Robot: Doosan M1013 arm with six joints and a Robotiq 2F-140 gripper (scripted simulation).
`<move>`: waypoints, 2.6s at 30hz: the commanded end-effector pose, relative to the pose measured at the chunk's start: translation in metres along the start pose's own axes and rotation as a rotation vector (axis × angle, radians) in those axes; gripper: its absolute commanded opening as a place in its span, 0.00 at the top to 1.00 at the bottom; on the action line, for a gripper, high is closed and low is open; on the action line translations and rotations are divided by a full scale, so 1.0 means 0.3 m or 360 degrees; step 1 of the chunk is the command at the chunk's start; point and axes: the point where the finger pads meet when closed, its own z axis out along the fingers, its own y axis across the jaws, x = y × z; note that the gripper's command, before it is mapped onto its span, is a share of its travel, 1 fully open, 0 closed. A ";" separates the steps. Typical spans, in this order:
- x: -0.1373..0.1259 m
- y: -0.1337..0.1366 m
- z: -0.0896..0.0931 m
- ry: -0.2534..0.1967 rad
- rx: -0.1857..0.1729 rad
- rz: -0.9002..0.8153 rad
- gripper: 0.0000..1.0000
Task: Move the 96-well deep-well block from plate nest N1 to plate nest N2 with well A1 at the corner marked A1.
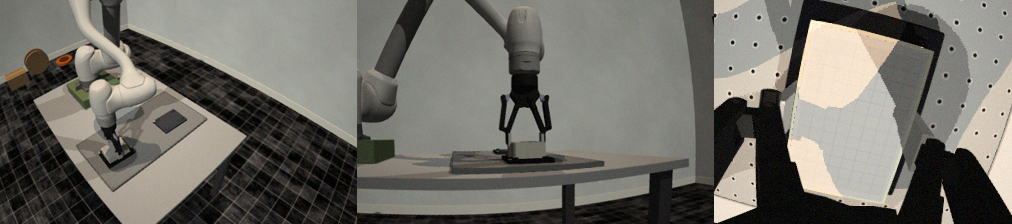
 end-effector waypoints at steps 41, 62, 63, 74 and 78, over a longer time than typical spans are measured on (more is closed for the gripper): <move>0.000 0.000 -0.155 0.0000 0.0000 0.0000 1.00; 0.000 0.000 -0.232 0.0000 0.0000 0.0000 1.00; 0.000 0.000 -0.232 0.0000 0.0000 0.0000 1.00; 0.000 0.000 -0.232 0.0000 0.0000 0.0000 1.00; 0.022 0.000 -0.232 0.0000 0.0000 -0.0033 1.00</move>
